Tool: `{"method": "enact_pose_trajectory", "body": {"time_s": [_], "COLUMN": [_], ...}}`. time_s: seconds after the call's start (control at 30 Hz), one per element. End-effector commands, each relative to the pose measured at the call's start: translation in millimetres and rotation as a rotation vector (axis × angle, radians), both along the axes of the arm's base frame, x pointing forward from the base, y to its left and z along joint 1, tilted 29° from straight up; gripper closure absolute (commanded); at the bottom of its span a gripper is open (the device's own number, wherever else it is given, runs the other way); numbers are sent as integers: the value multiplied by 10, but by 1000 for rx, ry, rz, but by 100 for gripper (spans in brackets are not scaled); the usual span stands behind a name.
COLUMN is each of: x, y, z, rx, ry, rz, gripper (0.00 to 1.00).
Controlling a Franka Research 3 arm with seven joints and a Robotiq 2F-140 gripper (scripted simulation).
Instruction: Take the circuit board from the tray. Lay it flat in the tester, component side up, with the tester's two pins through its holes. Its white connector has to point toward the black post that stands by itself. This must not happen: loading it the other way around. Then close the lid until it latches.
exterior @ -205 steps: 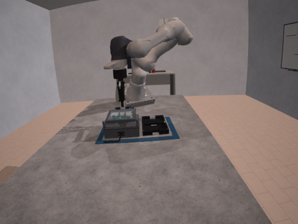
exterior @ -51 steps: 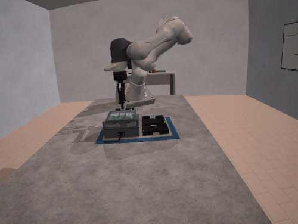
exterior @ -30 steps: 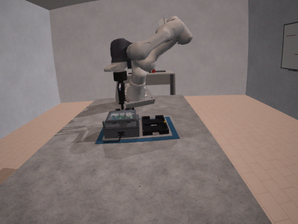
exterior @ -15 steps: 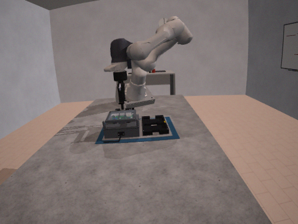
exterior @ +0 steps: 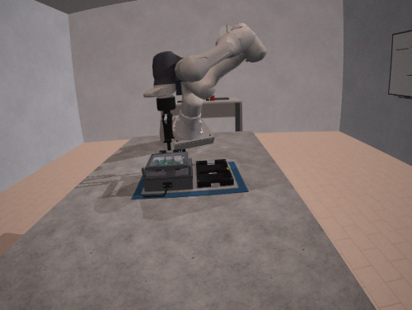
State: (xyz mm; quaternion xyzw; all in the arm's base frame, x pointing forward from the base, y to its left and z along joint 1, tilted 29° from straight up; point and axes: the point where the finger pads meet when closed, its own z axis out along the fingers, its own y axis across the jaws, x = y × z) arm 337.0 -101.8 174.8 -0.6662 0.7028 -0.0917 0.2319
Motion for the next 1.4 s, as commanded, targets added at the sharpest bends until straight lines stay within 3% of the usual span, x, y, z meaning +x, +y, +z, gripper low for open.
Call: {"method": "enact_pose_trajectory", "body": {"time_s": [0.0,0.37,0.87,1.37], "x": [-21,-124,-343,-421], "y": [-12,-53,-140,-172], "z": [68,268,695,847], "rx": [1,1,1,1], "ry": [0,0,0,0], "rz": [-3,-3,-3,-3], "gripper": [70,70,70,70]}}
